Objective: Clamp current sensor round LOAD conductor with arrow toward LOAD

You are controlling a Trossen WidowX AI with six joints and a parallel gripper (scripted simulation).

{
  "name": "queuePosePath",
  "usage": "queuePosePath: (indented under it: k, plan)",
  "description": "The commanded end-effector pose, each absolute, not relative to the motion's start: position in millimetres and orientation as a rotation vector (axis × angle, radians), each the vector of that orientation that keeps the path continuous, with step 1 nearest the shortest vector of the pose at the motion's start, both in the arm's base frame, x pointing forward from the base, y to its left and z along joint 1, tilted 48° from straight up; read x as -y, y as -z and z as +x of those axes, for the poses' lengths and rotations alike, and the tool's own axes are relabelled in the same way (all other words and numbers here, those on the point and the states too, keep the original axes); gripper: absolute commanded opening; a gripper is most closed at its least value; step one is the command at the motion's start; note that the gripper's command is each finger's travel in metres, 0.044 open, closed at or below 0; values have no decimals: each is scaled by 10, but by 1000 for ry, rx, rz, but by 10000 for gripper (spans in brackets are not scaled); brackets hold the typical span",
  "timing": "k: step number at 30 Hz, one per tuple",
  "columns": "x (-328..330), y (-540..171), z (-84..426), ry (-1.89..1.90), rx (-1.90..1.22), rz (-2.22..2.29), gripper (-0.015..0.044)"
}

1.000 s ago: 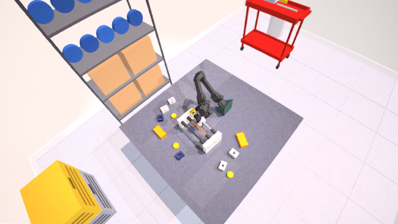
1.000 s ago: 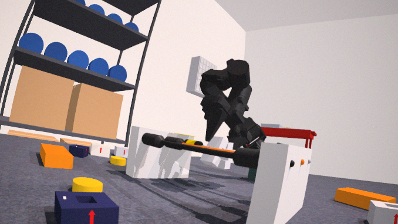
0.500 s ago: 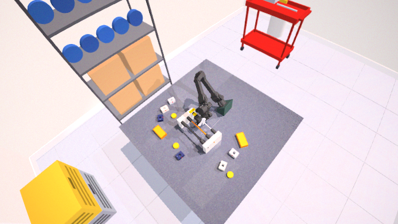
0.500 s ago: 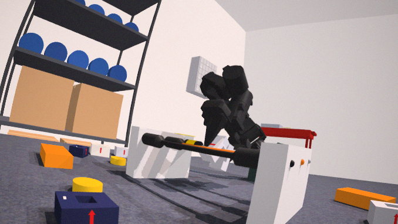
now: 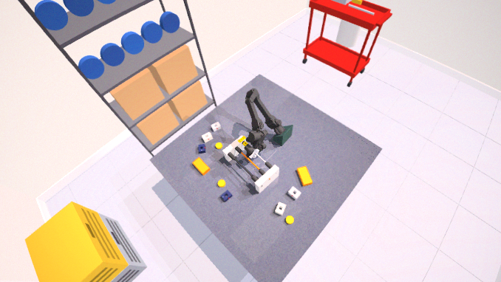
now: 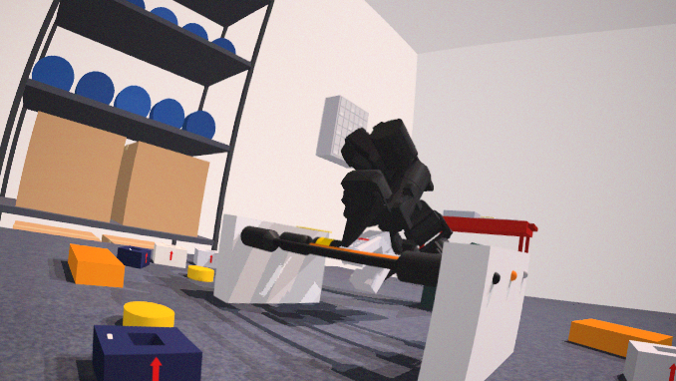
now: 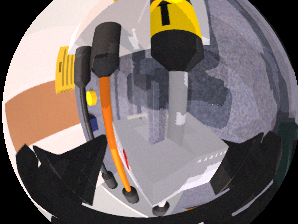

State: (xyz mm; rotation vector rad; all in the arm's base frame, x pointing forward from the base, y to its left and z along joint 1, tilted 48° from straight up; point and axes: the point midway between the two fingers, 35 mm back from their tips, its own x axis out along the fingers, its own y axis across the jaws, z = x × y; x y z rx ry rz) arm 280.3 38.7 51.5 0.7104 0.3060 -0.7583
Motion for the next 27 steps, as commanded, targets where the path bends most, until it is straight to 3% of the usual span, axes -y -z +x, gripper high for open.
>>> queuePosePath:
  k: [1,27]
  plan:
    - [-411,-567,2825,748,-293,712,440]
    - [-403,-632,2804,748,-293,712,440]
